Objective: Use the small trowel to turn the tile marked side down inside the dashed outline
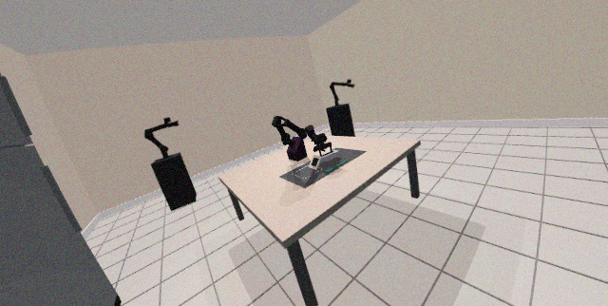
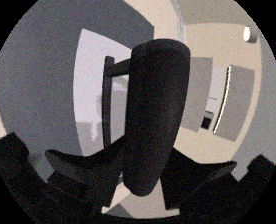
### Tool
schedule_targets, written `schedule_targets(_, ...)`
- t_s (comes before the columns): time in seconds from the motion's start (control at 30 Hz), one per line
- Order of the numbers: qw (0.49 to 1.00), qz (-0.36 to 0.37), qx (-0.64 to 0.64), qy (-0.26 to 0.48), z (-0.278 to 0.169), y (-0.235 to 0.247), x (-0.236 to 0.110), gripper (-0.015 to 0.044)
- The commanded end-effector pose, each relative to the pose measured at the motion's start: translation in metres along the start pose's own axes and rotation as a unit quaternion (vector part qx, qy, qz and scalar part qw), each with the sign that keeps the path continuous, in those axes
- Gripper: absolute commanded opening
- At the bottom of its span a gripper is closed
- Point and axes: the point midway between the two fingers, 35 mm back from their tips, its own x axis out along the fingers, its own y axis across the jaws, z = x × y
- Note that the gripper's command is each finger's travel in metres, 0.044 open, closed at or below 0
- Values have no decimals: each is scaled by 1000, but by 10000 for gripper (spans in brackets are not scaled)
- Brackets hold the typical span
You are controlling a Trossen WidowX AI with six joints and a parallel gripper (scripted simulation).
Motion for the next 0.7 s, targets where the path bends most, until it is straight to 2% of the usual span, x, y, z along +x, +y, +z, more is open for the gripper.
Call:
schedule_targets(0.0,1000,-5,4,0,-7,-6,-4,0)
schedule_targets(0.67,1000,-5,3,1,-50,-12,-8,0)
